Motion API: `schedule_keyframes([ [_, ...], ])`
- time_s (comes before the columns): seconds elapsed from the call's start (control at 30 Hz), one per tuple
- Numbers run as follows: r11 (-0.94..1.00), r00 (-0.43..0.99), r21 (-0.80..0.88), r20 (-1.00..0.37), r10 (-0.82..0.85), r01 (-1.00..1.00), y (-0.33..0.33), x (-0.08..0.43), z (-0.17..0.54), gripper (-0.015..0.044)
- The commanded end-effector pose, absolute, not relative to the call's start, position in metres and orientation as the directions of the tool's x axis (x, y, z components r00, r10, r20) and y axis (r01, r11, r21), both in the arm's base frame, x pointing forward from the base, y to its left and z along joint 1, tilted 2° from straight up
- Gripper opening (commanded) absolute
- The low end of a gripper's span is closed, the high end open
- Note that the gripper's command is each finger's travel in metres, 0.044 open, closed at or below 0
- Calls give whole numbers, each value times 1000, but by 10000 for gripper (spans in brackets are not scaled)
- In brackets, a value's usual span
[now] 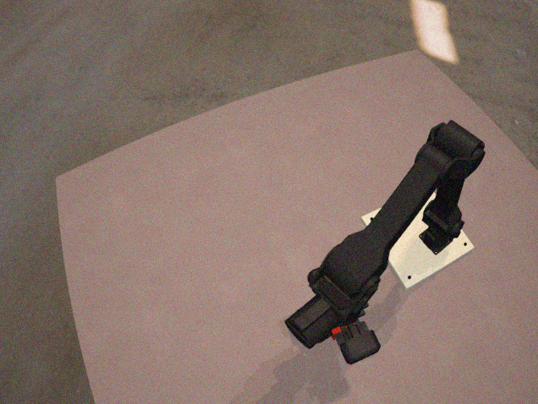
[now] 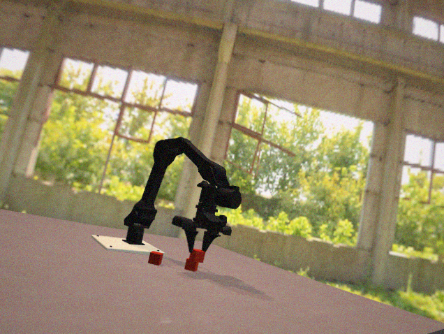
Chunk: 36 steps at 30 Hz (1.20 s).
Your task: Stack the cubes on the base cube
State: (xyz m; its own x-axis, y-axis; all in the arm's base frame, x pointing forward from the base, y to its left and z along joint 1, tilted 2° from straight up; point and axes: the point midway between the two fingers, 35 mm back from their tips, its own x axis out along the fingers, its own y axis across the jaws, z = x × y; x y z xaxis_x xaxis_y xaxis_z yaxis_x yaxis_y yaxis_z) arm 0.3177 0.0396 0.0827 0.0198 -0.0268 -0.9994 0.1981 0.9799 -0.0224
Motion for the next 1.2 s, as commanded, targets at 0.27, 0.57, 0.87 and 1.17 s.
schedule_keyframes([
  [0.27, 980, 28, -19, -999, -25, 199, 40, 319, 100, 205],
  [0.57, 980, 28, -19, -999, -25, 199, 41, 319, 112, 205],
  [0.87, 990, 23, -24, -999, -27, 136, 33, 314, 112, 265],
  [1.17, 973, 23, -35, -999, -31, -226, -9, 289, 132, 265],
])
